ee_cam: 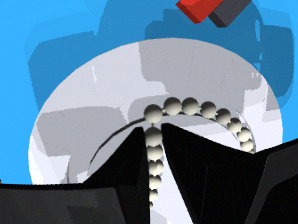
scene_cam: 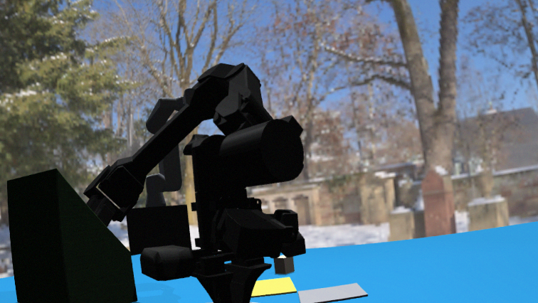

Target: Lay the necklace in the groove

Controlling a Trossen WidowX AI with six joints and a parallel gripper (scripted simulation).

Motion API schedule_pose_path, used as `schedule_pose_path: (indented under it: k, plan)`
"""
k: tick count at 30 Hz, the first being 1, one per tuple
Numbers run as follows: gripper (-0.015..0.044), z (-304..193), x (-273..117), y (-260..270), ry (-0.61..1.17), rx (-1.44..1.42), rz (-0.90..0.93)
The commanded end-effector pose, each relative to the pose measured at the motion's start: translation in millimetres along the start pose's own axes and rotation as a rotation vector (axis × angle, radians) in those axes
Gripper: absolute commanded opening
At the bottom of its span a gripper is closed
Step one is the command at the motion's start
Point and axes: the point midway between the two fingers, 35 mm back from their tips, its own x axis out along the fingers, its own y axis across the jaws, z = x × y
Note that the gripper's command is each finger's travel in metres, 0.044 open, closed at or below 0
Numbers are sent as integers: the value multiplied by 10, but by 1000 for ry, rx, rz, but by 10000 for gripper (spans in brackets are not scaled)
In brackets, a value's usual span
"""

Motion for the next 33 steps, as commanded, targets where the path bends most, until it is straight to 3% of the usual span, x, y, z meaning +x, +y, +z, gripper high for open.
schedule_pose_path:
  k: [1,19,33]
  plan:
    - [0,83,-13,98,-4,-2,6]
    - [0,85,67,103,-4,-2,6]
    - [367,86,9,101,-5,-5,3]
